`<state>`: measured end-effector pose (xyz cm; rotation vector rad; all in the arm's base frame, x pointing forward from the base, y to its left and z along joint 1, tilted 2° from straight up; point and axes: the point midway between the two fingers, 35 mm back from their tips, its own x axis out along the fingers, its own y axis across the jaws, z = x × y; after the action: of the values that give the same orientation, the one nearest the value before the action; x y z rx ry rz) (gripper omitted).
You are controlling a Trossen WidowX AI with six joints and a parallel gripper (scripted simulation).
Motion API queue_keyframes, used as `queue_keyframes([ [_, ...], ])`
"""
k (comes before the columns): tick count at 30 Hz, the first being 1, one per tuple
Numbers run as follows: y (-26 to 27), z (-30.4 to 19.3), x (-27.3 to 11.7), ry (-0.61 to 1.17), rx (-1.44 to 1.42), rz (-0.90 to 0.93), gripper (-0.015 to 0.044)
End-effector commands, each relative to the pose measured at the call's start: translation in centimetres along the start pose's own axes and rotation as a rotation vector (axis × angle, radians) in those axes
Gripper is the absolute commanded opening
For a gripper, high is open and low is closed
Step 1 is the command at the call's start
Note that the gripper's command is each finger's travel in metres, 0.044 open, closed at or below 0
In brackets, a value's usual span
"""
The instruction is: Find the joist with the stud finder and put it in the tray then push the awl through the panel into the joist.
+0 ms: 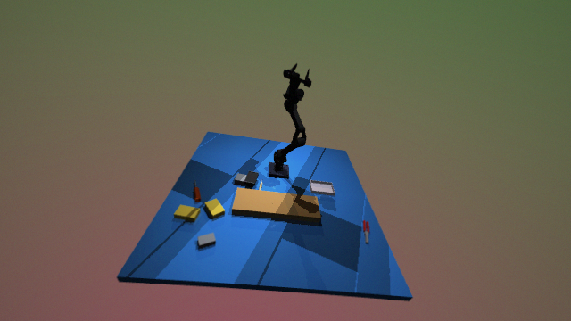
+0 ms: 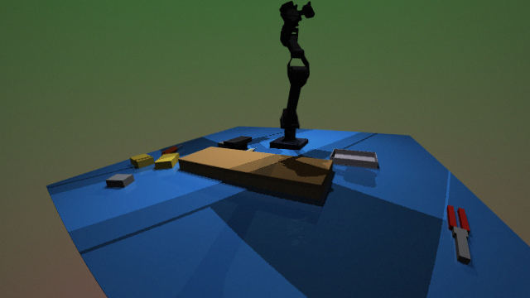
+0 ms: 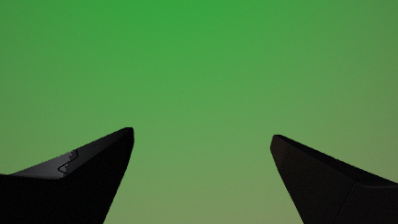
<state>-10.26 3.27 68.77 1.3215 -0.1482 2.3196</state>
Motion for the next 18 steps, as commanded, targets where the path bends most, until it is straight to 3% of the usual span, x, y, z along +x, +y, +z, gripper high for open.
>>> queue_keyframes([
  [1,0.2,-0.1,0.0,0.003,0.000,0.008,0.0426],
  [9,10.4,-4.5,-2.7,0.111,0.023,0.379,0.0440],
  [18,21.4,-6.6,-11.1,0.180,0.074,0.848,0.0440],
])
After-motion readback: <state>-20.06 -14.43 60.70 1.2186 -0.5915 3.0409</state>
